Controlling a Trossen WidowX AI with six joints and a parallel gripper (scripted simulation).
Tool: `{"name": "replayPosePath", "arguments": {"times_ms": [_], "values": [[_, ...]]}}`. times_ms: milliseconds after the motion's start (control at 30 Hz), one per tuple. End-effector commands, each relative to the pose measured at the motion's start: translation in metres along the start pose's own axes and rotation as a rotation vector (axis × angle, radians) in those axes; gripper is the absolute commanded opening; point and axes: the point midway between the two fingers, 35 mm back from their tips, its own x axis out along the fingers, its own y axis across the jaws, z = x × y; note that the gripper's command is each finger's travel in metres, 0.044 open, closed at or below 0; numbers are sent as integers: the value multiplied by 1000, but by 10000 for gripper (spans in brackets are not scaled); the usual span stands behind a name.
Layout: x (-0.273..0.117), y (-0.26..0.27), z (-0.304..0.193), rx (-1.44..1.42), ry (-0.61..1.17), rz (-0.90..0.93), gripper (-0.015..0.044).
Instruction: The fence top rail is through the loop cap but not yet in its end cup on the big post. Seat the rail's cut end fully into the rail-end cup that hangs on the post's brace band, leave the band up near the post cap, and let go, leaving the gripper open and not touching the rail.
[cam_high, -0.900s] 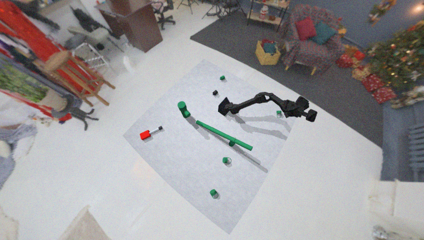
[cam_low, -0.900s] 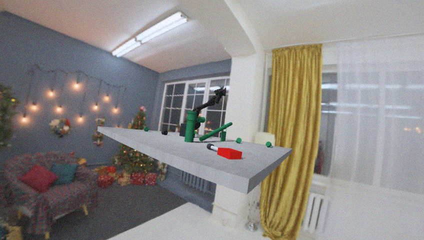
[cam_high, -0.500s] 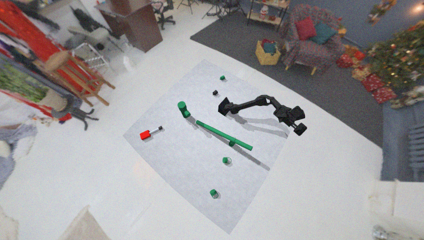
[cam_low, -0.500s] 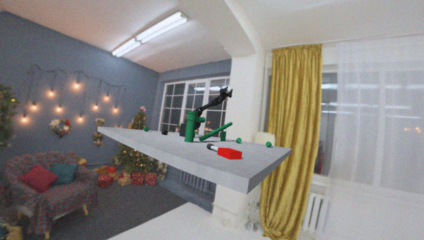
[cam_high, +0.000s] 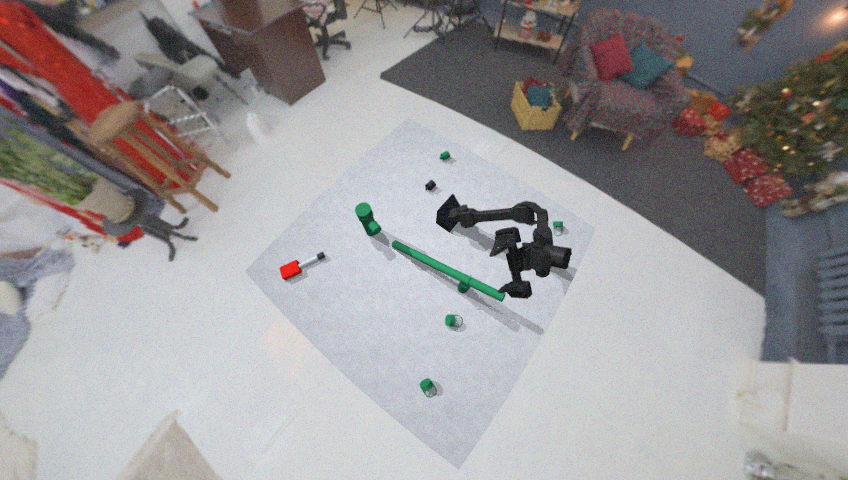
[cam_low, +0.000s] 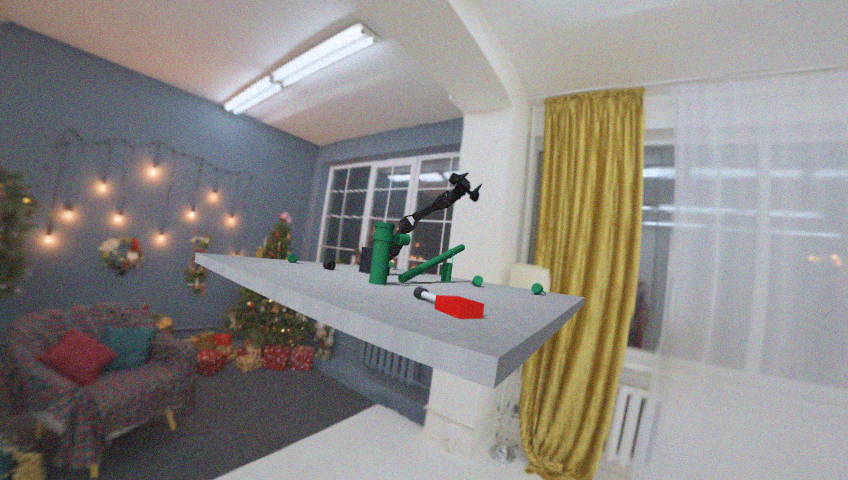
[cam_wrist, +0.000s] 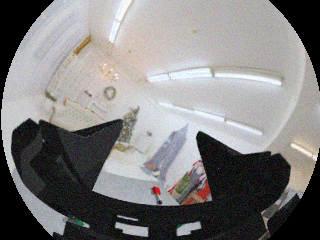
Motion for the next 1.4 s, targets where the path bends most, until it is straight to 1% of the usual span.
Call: {"name": "replayPosePath", "arguments": {"times_ms": [0,200,433,533,667,767,833,900,967,1367], "values": [[26,-16,-44,-138,152,-14,440],[53,-45,-122,-286,431,20,440],[59,-83,-217,-349,789,132,440],[51,-101,-259,-328,953,210,440],[30,-121,-310,-235,1152,339,440],[10,-133,-339,-116,1266,444,440],[-8,-140,-359,28,1334,537,440],[-24,-144,-371,195,1362,619,440],[-32,-147,-376,303,1360,659,440],[-32,-148,-377,303,1353,674,440]]}}
